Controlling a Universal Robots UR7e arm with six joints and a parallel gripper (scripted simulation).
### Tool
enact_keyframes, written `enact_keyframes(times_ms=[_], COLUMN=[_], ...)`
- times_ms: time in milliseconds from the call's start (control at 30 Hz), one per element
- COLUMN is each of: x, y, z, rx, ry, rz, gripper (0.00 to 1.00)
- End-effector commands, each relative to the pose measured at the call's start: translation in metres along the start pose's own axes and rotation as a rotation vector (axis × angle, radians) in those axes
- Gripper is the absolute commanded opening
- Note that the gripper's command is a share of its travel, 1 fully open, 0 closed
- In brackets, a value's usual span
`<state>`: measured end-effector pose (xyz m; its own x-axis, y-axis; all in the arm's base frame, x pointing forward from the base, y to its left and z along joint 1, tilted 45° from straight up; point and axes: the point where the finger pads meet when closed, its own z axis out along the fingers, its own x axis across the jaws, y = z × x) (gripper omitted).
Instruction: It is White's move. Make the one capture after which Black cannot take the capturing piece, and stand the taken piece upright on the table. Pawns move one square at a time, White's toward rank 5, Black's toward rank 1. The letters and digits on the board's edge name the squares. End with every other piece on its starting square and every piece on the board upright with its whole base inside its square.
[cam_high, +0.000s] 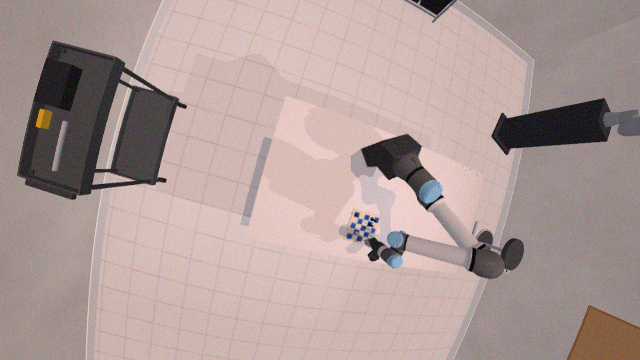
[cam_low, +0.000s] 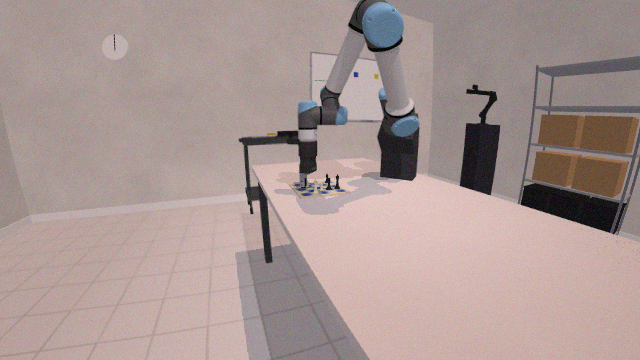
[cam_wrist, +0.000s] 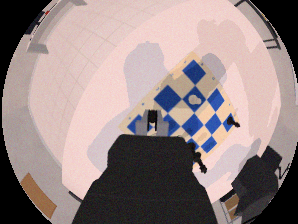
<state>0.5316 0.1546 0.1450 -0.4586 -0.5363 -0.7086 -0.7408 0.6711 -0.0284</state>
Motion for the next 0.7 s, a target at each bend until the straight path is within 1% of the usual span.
enact_keyframes(times_ms=[0, 400, 467, 667], x=[0.0, 0.0, 0.0, 0.0], y=[0.0, 0.0, 0.0, 0.0], z=[-0.014, -0.062, -0.062, -0.077], rx=[0.0, 0.0, 0.0, 0.0], ry=[0.0, 0.0, 0.0, 0.0], rz=[-0.001, -0.001, -0.001, -0.001], gripper=[0.0, 0.0, 0.0, 0.0])
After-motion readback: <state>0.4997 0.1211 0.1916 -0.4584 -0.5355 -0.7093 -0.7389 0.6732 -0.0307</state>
